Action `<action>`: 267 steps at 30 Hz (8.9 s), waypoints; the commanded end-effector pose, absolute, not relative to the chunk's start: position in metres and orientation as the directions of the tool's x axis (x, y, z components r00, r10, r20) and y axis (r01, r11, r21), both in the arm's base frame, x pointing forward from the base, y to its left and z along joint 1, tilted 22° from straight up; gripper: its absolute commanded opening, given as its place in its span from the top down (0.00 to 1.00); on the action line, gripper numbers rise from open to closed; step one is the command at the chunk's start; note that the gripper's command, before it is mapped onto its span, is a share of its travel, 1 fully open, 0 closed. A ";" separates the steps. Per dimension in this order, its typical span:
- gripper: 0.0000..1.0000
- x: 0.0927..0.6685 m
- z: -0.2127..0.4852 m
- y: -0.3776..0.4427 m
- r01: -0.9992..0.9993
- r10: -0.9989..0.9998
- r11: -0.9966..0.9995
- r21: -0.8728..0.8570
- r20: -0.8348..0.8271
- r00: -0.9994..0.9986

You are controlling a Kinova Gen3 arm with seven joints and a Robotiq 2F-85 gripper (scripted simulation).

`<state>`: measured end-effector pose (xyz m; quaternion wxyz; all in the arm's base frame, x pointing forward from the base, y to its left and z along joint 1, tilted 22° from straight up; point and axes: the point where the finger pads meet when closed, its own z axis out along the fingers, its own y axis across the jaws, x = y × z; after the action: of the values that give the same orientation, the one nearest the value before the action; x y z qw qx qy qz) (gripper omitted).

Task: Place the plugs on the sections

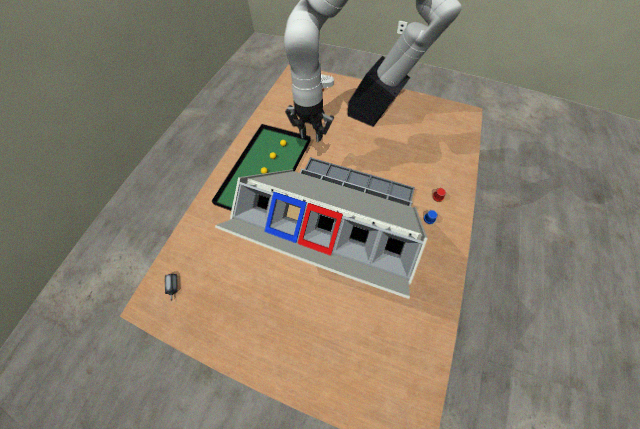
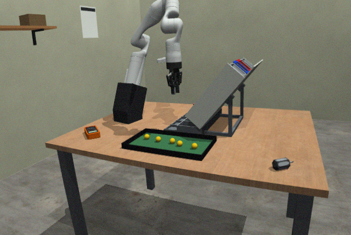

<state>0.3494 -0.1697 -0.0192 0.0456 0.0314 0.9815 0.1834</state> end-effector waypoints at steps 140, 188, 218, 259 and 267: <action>1.00 0.273 -0.259 -0.247 0.043 0.075 0.930 0.365 -0.074 -0.994; 1.00 0.260 -0.135 -0.294 0.046 0.078 0.930 0.365 -0.072 -0.994; 1.00 0.399 -0.032 -0.278 0.046 0.081 0.933 0.358 -0.084 -0.993; 1.00 0.478 0.204 -0.102 0.045 0.077 0.931 0.363 -0.076 -0.994; 1.00 0.478 0.204 -0.102 0.045 0.077 0.931 0.363 -0.076 -0.994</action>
<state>0.4778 -0.1021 0.2031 0.0434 0.0314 0.9815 0.1837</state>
